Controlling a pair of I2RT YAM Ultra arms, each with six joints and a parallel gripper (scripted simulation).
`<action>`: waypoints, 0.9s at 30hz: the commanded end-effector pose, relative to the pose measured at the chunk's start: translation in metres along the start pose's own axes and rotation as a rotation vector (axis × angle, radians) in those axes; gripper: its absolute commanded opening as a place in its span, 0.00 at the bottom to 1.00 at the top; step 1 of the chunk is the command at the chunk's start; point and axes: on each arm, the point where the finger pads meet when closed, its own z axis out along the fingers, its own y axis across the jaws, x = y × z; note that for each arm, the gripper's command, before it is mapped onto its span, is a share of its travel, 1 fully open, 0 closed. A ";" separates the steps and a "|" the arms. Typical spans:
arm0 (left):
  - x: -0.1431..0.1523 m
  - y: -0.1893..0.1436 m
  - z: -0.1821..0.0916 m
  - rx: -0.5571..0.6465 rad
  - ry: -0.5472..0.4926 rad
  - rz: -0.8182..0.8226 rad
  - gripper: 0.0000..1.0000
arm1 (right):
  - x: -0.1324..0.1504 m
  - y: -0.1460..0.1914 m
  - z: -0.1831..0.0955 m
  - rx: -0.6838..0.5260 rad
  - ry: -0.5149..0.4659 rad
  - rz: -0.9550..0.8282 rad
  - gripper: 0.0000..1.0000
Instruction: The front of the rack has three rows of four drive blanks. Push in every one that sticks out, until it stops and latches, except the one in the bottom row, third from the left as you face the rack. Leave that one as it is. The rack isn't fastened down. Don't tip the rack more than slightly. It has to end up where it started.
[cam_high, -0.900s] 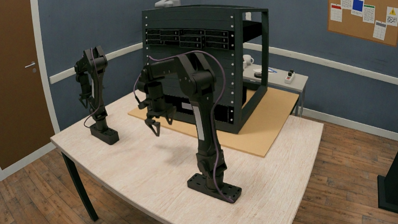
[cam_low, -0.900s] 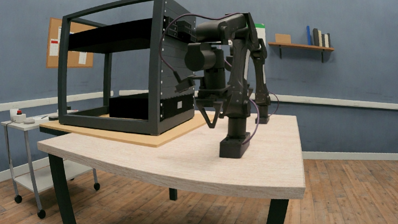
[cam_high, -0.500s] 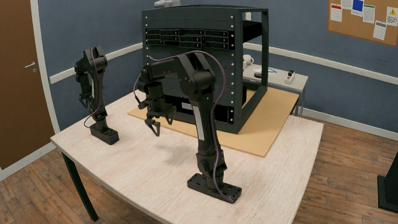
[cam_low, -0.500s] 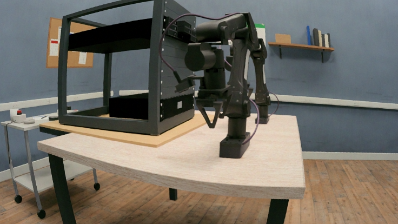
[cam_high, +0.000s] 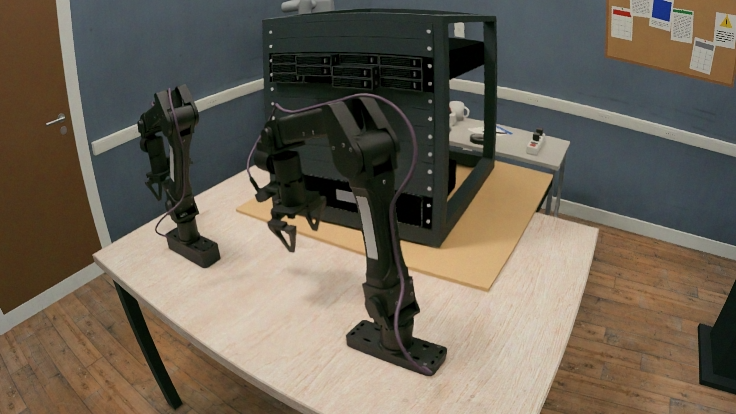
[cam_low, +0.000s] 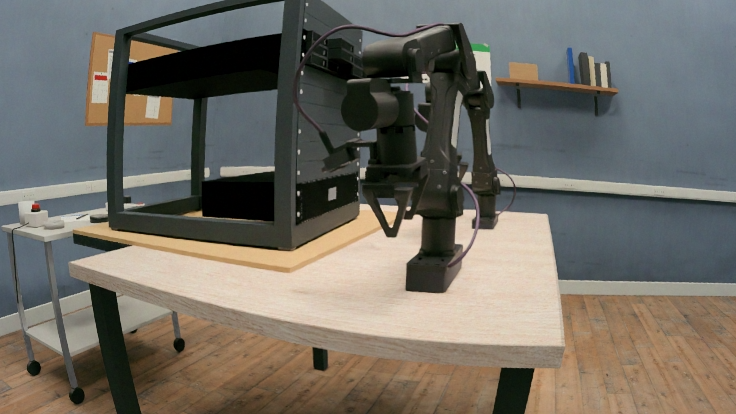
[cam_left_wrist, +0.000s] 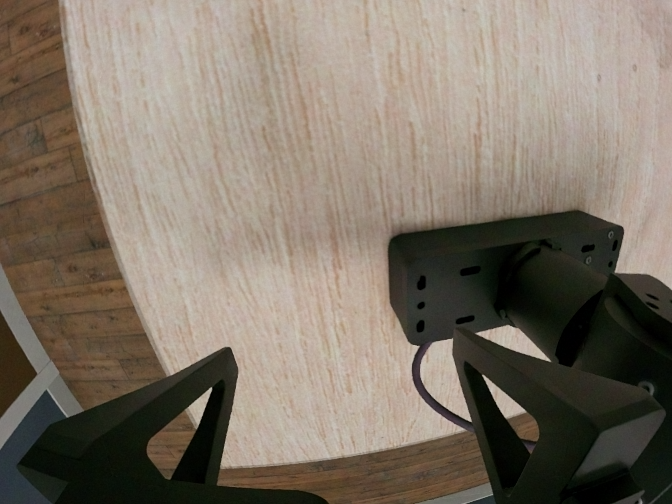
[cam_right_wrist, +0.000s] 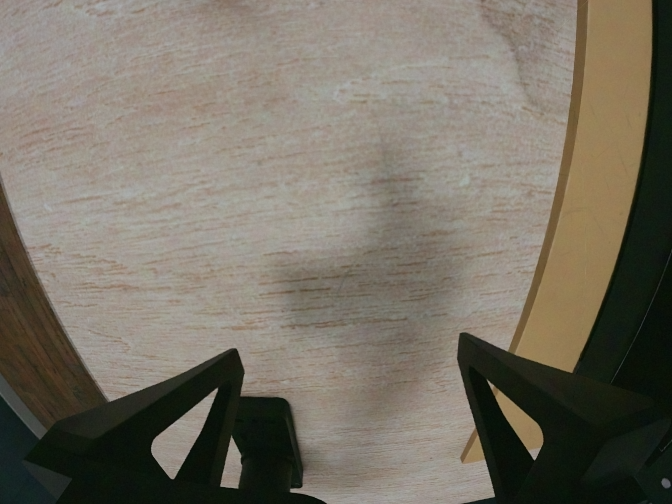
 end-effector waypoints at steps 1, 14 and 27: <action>-0.003 0.025 -0.010 -0.111 -0.030 -0.084 1.00 | -0.002 -0.001 -0.005 0.007 -0.018 0.003 1.00; -0.008 0.098 -0.048 -0.421 -0.164 -0.388 1.00 | -0.003 -0.002 -0.005 0.013 -0.022 0.007 1.00; -0.005 0.148 -0.097 -0.652 -0.327 -0.619 1.00 | -0.009 -0.005 -0.012 0.045 -0.058 0.024 1.00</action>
